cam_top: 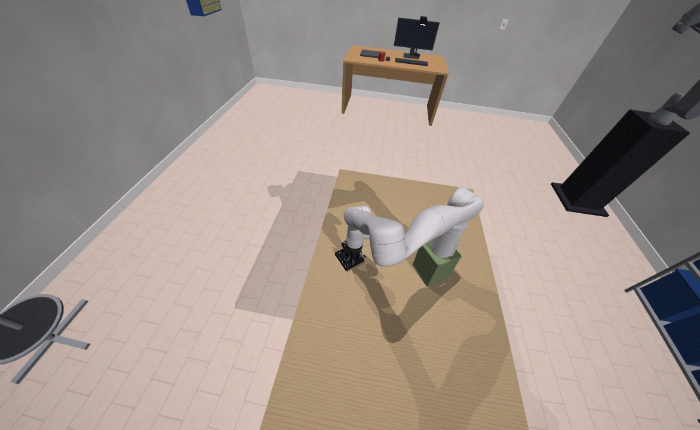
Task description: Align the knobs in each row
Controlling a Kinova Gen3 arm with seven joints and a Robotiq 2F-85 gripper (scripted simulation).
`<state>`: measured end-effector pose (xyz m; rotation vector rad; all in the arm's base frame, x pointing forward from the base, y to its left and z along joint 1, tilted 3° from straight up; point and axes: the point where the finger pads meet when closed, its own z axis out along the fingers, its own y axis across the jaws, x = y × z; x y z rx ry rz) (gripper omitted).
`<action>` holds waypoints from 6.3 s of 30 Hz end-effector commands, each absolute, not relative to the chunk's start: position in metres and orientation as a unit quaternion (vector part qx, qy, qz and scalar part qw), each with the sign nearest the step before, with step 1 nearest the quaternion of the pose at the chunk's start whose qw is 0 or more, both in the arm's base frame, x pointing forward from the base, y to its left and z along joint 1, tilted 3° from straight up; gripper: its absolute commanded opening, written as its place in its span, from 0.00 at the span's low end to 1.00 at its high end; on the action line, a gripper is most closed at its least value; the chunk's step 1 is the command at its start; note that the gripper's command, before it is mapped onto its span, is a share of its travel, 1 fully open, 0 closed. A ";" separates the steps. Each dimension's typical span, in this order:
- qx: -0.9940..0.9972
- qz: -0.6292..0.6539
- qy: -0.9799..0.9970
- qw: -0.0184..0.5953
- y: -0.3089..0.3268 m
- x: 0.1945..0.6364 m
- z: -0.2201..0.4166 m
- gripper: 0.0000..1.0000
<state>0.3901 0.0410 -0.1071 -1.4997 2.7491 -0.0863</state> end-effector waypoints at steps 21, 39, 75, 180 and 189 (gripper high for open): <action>-0.479 -0.029 0.877 0.004 0.039 0.389 -0.108 0.19; -0.480 -0.029 0.877 0.004 0.039 0.389 -0.108 0.19; -0.480 -0.029 0.877 0.005 0.039 0.391 -0.122 0.19; -0.627 -0.029 0.779 0.000 0.039 0.391 -0.122 0.08; -0.675 -0.029 0.737 -0.002 0.039 0.391 -0.122 0.08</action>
